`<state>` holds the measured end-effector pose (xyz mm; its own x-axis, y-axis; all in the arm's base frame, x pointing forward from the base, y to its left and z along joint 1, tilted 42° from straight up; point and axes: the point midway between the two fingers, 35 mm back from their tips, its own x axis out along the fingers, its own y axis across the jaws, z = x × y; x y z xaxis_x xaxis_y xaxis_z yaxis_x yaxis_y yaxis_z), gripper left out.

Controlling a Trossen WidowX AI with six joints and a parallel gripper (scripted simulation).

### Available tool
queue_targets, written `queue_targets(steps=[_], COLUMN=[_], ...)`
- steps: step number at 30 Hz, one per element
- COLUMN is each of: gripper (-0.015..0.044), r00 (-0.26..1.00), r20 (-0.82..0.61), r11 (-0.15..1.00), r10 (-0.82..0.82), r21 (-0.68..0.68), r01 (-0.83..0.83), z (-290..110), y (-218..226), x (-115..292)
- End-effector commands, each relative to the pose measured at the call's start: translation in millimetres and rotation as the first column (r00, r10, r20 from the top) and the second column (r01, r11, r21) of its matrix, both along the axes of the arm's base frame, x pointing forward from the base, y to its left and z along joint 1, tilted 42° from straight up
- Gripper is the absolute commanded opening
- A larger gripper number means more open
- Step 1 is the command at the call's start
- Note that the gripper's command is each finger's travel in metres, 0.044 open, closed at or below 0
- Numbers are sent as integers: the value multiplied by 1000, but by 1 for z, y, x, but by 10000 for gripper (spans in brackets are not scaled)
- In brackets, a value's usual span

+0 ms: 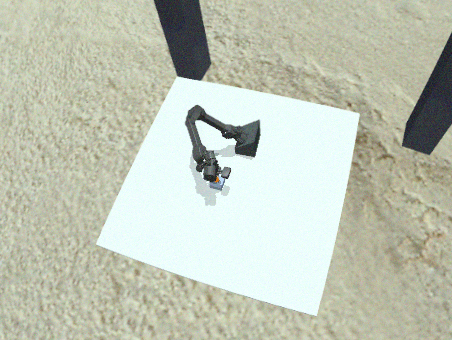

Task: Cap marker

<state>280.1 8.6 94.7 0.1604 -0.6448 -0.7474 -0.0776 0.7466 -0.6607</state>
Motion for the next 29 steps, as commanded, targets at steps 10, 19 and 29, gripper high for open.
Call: queue_targets(steps=[10,19,29], gripper=[0,236,440], r00=[1000,1000,1000], r20=[-1,-1,-1], r11=[1000,1000,1000], r10=[-1,-1,-1], r21=[3,3,3], r01=[1,1,1], z=[66,66,66], y=[59,59,59], x=[-13,-13,-13])
